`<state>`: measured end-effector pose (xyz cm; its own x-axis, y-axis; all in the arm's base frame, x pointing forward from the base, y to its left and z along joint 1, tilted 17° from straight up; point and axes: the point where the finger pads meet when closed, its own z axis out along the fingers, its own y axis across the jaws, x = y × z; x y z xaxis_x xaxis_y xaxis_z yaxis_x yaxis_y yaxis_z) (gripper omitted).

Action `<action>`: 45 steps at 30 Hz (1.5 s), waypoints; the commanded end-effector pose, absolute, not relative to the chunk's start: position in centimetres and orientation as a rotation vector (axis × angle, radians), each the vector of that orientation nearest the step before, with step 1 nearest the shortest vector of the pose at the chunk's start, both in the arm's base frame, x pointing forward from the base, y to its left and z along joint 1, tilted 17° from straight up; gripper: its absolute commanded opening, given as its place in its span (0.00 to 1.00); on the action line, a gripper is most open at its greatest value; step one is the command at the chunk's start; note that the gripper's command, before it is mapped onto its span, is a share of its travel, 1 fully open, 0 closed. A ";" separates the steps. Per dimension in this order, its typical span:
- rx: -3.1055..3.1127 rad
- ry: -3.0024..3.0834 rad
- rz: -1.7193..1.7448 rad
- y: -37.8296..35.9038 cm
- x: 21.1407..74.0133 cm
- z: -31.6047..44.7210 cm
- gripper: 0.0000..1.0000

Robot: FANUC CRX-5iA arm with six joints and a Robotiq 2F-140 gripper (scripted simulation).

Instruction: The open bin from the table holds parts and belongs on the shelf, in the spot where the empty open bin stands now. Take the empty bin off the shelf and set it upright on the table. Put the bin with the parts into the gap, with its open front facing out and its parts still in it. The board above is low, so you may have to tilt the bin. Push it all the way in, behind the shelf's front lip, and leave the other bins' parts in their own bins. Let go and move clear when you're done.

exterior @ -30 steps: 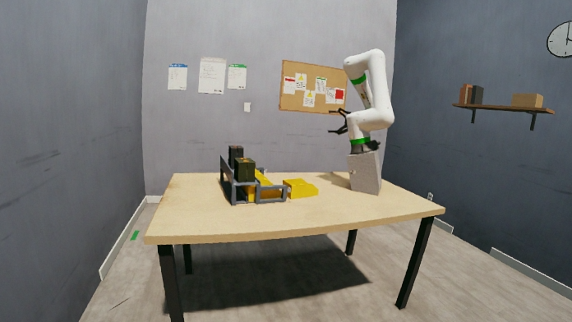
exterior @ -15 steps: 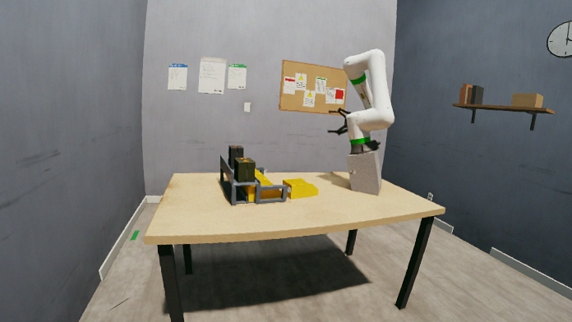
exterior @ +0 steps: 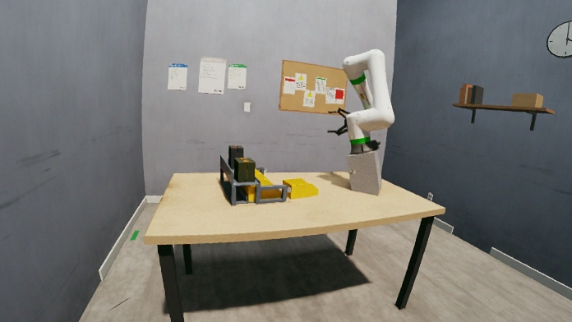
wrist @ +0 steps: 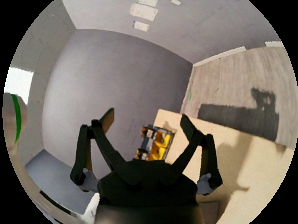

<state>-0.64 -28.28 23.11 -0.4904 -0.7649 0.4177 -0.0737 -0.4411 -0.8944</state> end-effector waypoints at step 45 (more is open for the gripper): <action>-1.326 1.204 -1.664 -27.1 3.5 21.1 1.00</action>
<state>3.39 -27.13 21.18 -0.2556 -0.9056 0.3385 -0.0351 -0.3412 -0.9393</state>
